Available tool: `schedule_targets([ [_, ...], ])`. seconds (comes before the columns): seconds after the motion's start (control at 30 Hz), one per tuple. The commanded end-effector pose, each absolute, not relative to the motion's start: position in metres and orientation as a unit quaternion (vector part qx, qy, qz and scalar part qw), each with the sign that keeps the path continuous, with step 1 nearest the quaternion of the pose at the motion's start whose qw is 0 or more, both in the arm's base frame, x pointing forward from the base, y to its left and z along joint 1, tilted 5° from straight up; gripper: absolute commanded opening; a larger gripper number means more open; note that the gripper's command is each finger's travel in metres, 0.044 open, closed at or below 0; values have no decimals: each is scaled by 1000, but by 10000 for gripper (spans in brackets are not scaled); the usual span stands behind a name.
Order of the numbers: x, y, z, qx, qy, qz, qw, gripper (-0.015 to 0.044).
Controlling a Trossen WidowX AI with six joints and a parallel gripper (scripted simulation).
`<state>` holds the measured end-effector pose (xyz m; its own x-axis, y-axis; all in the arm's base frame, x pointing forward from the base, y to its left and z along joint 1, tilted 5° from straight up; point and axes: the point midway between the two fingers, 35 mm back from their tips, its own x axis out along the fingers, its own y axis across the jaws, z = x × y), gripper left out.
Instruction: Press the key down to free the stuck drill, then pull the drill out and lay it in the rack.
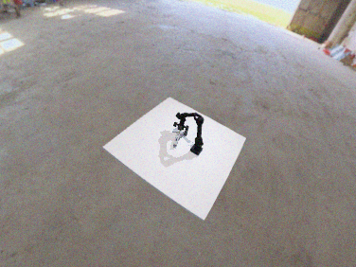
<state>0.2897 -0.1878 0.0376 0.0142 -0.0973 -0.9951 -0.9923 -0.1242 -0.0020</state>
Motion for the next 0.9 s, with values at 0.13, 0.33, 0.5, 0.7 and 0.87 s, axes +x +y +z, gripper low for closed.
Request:
schedule_targets([
  [0.13,292,-199,39,-556,490,504,444,0],
  [0.33,293,-209,41,-556,490,504,444,0],
  [0.5,294,-214,42,-557,490,504,444,0],
  [0.7,295,-223,44,-557,490,503,443,0],
  [0.87,295,-226,46,-557,490,503,443,0],
])
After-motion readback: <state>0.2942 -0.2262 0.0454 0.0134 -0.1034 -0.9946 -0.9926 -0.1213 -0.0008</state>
